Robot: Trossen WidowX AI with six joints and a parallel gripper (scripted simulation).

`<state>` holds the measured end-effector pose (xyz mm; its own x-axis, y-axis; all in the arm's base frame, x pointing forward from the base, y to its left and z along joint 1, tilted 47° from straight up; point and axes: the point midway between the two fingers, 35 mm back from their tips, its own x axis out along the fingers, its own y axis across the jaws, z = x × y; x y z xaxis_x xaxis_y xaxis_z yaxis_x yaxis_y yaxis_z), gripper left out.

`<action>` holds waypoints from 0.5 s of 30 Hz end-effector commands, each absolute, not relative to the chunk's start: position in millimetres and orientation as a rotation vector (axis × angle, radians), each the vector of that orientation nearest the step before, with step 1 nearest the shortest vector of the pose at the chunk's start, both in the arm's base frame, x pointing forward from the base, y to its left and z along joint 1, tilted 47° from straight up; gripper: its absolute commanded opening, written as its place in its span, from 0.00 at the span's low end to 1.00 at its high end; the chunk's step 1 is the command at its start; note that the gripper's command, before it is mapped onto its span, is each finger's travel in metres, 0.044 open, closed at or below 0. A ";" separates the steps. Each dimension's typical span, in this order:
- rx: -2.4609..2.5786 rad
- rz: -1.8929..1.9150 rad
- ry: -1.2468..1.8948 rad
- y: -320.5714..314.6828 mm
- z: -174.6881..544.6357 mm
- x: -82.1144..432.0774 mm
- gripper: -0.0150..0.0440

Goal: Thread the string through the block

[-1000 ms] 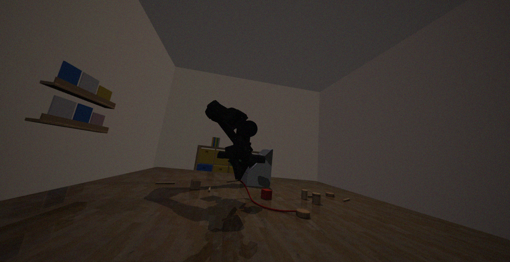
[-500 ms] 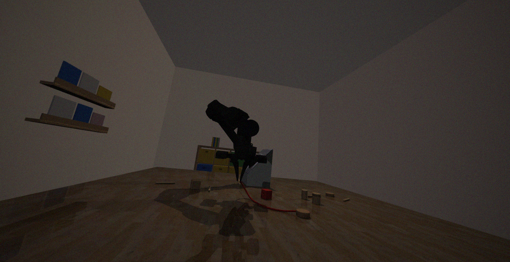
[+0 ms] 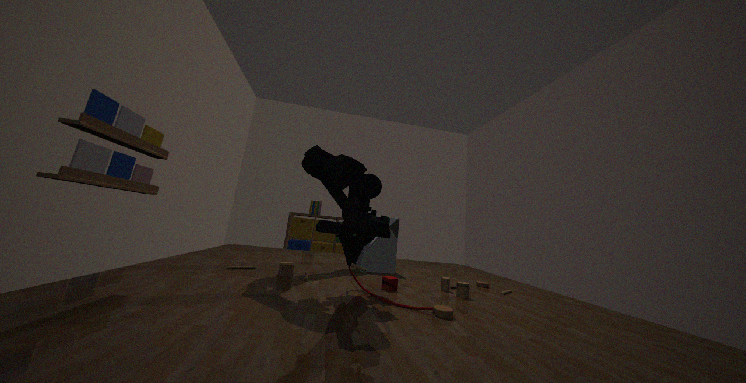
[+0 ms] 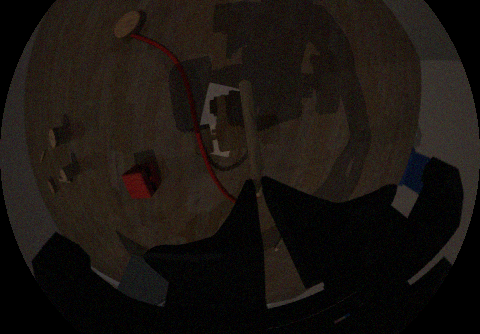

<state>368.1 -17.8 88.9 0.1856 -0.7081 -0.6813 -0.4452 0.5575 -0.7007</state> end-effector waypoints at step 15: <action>-1.540 0.218 1.563 -12.3 86.3 383.9 0.25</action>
<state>381.3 -13.3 87.7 0.1860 -0.7080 -0.6813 -0.8242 0.2650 -0.5005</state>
